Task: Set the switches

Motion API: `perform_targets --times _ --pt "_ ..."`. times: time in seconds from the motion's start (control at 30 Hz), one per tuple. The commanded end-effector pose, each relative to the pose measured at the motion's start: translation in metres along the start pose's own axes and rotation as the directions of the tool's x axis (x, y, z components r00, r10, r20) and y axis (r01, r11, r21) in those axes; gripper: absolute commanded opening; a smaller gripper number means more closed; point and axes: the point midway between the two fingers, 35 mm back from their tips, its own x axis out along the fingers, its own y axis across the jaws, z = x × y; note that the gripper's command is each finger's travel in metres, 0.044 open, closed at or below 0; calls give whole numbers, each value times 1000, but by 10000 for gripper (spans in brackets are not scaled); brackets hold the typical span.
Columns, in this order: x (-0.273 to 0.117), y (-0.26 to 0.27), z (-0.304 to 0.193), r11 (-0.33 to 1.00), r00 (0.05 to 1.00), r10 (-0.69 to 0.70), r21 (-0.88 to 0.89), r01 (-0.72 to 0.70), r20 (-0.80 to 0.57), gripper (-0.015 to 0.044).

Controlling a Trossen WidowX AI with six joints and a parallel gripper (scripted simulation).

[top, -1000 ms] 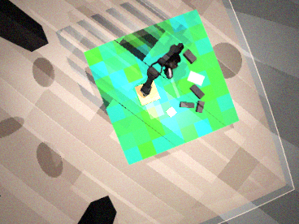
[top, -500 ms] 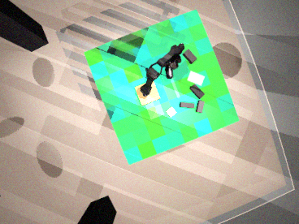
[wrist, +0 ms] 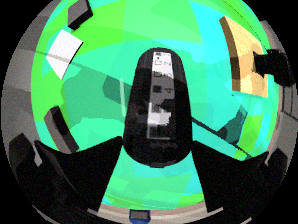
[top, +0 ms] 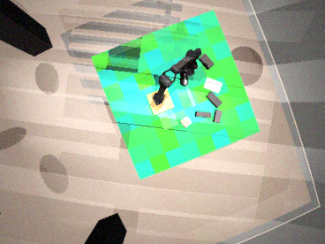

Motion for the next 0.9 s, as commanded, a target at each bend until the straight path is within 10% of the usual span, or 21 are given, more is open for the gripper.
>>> perform_targets --times 0.0,0.87 --pt "-5 1 6 1000 1000 9 2 -9 5 336" --pt "-16 1 25 1000 1000 9 2 -9 7 336"
